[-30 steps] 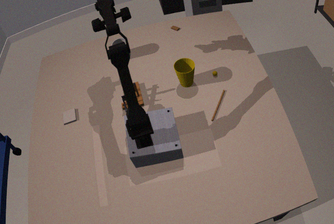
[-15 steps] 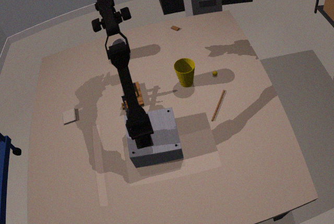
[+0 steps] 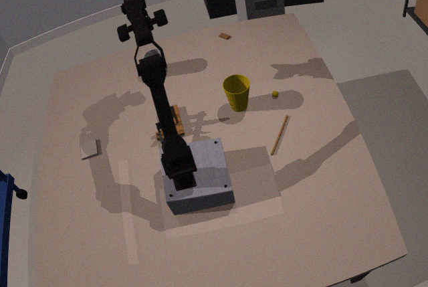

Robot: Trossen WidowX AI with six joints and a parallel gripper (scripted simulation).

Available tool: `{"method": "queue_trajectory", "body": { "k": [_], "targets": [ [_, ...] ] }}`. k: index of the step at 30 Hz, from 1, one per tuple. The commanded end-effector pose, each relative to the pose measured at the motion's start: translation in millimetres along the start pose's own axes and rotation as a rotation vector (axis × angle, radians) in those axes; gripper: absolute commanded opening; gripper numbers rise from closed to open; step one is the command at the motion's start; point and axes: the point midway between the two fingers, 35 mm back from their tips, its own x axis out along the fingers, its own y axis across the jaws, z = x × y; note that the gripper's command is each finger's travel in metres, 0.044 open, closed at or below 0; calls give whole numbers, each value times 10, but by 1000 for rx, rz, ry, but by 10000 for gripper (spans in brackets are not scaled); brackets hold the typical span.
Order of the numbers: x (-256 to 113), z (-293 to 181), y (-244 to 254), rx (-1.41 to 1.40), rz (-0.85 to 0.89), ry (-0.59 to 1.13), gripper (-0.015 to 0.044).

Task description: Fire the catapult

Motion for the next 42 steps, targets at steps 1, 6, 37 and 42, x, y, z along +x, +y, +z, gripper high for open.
{"method": "queue_trajectory", "body": {
  "k": [1,6,37,42],
  "targets": [
    [40,-159,168,-70,0,54,0],
    [98,-457,412,-191,-3,147,0],
    [-104,-2487,1134,-1052,-44,674,0],
    [-195,-2781,1102,-1203,-56,753,0]
  ]
}}
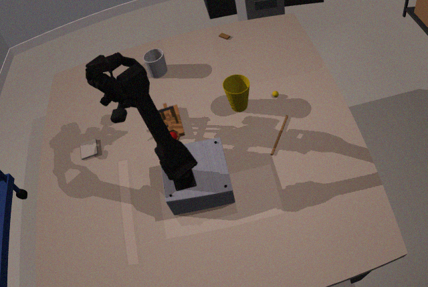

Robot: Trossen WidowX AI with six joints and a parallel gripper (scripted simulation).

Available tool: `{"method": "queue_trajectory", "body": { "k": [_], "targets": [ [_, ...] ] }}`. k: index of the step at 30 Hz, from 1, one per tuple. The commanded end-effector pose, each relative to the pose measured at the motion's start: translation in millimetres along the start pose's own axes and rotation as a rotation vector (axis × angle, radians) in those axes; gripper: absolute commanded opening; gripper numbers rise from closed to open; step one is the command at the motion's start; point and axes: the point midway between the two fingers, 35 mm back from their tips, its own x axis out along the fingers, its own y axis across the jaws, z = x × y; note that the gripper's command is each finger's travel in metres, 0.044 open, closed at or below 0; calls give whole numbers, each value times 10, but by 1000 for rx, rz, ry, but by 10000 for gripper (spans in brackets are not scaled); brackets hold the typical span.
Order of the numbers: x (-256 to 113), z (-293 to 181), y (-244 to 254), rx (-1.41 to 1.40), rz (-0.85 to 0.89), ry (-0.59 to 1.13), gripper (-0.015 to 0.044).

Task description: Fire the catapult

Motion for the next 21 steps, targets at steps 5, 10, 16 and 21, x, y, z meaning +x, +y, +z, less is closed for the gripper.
{"method": "queue_trajectory", "body": {
  "k": [5,10,16,21],
  "targets": [
    [117,-284,376,-239,-35,138,0],
    [191,-481,574,-387,-56,226,0],
    [250,-672,724,-521,-75,306,0],
    [253,-670,725,-521,-75,306,0]
  ]
}}
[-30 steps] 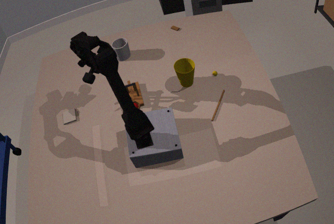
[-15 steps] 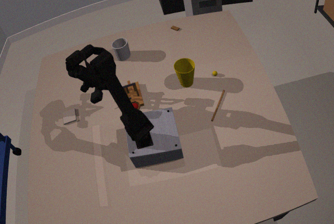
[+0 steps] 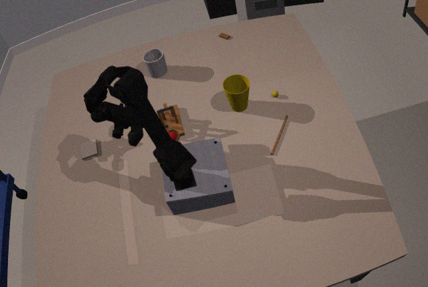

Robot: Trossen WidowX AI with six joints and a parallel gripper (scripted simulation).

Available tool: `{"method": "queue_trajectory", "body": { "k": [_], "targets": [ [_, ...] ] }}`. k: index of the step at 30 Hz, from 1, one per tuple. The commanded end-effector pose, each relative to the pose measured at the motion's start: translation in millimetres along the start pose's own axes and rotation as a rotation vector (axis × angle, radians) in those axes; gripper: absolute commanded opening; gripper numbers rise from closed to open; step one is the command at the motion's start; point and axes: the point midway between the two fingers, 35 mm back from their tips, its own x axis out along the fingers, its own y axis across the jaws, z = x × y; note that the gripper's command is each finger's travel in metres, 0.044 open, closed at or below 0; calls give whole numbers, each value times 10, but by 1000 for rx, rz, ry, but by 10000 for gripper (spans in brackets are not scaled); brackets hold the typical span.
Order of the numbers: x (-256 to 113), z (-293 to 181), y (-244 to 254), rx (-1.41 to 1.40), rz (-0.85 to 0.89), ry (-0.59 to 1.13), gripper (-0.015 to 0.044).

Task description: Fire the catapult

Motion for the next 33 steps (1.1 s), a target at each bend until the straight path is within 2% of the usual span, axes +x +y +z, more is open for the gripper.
{"method": "queue_trajectory", "body": {
  "k": [1,33],
  "targets": [
    [7,-13,18,-15,-6,8,0],
    [357,377,1,-15,-6,8,0]
  ]
}}
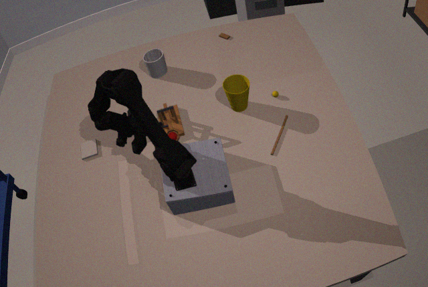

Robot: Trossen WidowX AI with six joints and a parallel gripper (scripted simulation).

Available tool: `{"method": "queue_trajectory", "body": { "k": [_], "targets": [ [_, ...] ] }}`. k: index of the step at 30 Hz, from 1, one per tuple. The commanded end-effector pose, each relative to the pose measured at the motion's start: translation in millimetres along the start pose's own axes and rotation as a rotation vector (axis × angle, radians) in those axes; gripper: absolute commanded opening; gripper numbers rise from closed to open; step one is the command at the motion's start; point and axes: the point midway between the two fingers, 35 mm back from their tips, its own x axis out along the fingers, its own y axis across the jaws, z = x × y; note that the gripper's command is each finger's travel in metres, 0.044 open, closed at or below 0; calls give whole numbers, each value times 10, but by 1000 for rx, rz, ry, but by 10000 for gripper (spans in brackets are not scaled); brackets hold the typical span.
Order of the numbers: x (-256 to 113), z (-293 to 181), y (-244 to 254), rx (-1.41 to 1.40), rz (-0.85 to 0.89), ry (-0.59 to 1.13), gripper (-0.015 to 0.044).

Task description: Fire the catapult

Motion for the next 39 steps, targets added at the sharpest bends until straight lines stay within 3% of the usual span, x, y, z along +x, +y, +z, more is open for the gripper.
{"method": "queue_trajectory", "body": {
  "k": [1,34,39],
  "targets": [
    [57,46,4,-5,-1,4,0],
    [551,502,66,-6,0,5,0],
    [446,484,46,-6,-1,3,0]
  ]
}}
